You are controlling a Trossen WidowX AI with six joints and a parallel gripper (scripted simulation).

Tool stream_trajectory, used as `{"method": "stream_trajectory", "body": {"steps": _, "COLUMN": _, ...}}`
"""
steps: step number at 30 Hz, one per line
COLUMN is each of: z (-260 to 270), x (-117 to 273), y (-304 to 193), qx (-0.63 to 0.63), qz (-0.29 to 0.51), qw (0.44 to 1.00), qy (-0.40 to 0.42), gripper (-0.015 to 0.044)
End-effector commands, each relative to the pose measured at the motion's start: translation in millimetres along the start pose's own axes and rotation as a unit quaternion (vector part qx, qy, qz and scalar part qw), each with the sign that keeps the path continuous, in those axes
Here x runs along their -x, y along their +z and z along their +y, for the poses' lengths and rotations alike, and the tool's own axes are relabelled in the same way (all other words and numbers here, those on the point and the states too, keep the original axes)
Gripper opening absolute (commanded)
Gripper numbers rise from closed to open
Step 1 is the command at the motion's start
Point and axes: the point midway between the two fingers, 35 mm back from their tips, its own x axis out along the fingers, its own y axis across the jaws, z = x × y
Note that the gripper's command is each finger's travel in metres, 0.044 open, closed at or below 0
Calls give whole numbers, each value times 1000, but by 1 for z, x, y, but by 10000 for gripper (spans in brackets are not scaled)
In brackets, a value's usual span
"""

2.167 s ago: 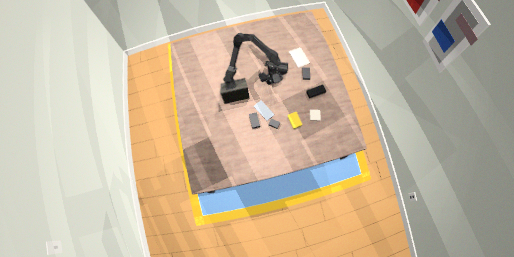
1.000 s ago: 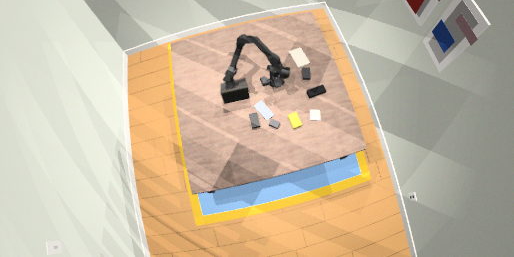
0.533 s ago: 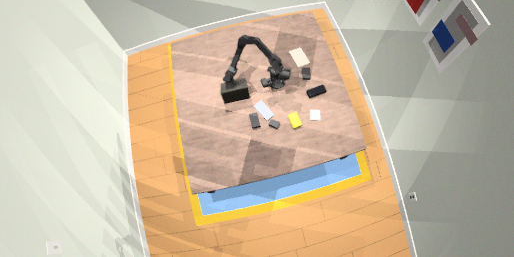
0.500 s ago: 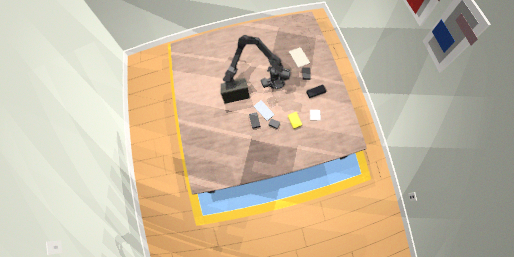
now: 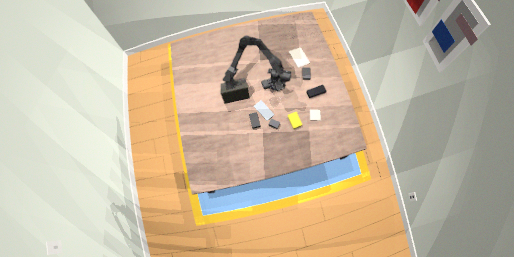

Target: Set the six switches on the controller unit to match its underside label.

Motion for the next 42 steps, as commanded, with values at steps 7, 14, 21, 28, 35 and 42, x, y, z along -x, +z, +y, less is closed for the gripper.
{"method": "stream_trajectory", "body": {"steps": 7, "z": -1, "x": -10, "y": 2, "qx": 4, "qz": 8, "qw": 1000, "qy": -7, "gripper": 338}}
{"method": "stream_trajectory", "body": {"steps": 14, "z": -1, "x": -14, "y": 5, "qx": 4, "qz": 8, "qw": 1000, "qy": -7, "gripper": 338}}
{"method": "stream_trajectory", "body": {"steps": 21, "z": -1, "x": -18, "y": 9, "qx": 4, "qz": 8, "qw": 1000, "qy": -7, "gripper": 338}}
{"method": "stream_trajectory", "body": {"steps": 28, "z": -1, "x": -22, "y": 13, "qx": 4, "qz": 8, "qw": 1000, "qy": -7, "gripper": 337}}
{"method": "stream_trajectory", "body": {"steps": 35, "z": -1, "x": -26, "y": 16, "qx": 4, "qz": 8, "qw": 1000, "qy": -7, "gripper": 337}}
{"method": "stream_trajectory", "body": {"steps": 42, "z": -1, "x": -31, "y": 19, "qx": 4, "qz": 8, "qw": 1000, "qy": -7, "gripper": 337}}
